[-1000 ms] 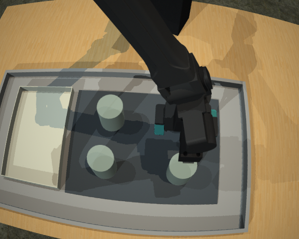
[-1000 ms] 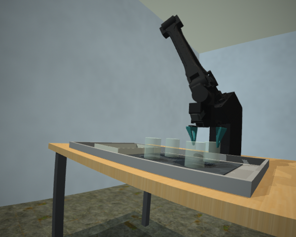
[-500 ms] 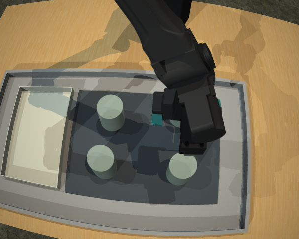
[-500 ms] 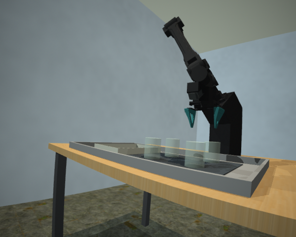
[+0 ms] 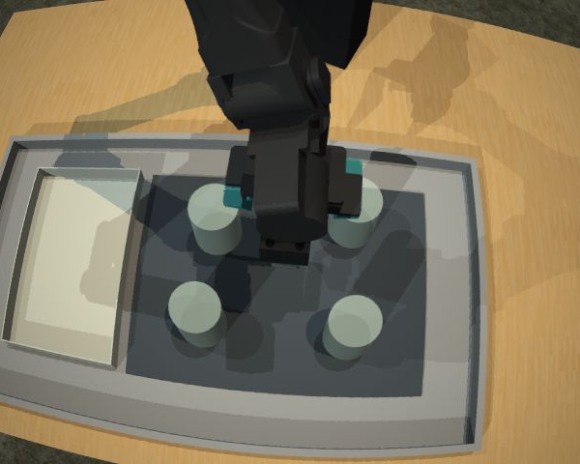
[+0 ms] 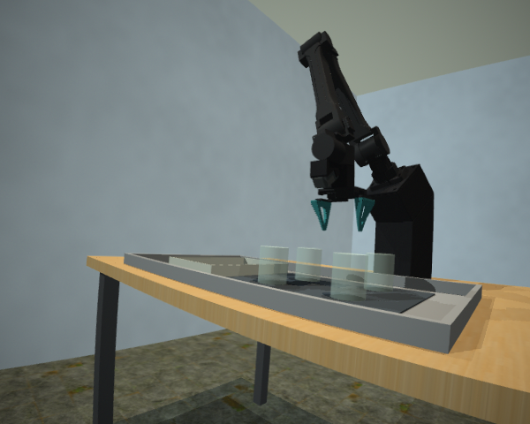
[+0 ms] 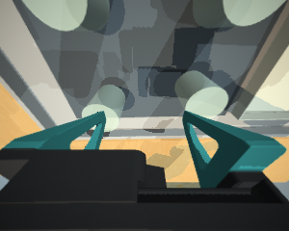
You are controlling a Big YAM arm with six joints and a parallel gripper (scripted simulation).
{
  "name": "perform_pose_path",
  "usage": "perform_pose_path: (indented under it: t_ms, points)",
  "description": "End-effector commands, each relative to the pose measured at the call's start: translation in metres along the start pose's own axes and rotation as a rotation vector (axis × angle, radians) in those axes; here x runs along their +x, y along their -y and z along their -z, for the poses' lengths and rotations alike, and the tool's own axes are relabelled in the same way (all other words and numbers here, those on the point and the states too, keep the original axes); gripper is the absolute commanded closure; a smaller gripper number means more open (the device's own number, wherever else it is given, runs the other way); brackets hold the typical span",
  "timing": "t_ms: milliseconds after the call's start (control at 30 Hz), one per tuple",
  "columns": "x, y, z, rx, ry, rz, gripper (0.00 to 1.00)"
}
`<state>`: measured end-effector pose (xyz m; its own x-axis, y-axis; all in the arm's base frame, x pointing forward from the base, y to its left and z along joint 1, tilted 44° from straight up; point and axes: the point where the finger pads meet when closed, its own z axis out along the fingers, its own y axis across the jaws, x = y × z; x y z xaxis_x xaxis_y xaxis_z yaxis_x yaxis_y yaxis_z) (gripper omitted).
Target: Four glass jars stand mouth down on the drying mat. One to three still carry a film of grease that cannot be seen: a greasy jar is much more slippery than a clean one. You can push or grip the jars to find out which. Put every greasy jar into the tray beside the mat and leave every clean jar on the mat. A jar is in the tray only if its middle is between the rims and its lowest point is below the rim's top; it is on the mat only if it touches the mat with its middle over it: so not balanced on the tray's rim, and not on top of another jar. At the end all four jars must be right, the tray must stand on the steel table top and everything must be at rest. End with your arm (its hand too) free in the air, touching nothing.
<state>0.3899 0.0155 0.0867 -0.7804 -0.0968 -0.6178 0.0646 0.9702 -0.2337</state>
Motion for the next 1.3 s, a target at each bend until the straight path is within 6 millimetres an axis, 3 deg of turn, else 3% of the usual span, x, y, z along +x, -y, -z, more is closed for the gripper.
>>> perform_pose_path:
  t_ms: [0, 67, 133, 367, 433, 633, 733, 1267]
  points:
    - [-0.005, 0.033, 0.006, 0.009, 0.037, 0.032, 0.00]
    - [-0.001, 0.049, 0.006, 0.009, 0.037, 0.032, 0.00]
    - [-0.001, 0.049, 0.006, 0.009, 0.037, 0.032, 0.00]
    - [0.012, 0.105, 0.006, 0.009, 0.037, 0.032, 0.00]
    - [0.012, 0.105, 0.006, 0.009, 0.037, 0.032, 0.00]
    - [0.011, 0.105, -0.031, 0.009, 0.037, 0.032, 0.00]
    - [0.010, 0.105, -0.037, 0.009, 0.037, 0.032, 0.00]
    - [0.009, 0.108, -0.035, 0.009, 0.037, 0.032, 0.00]
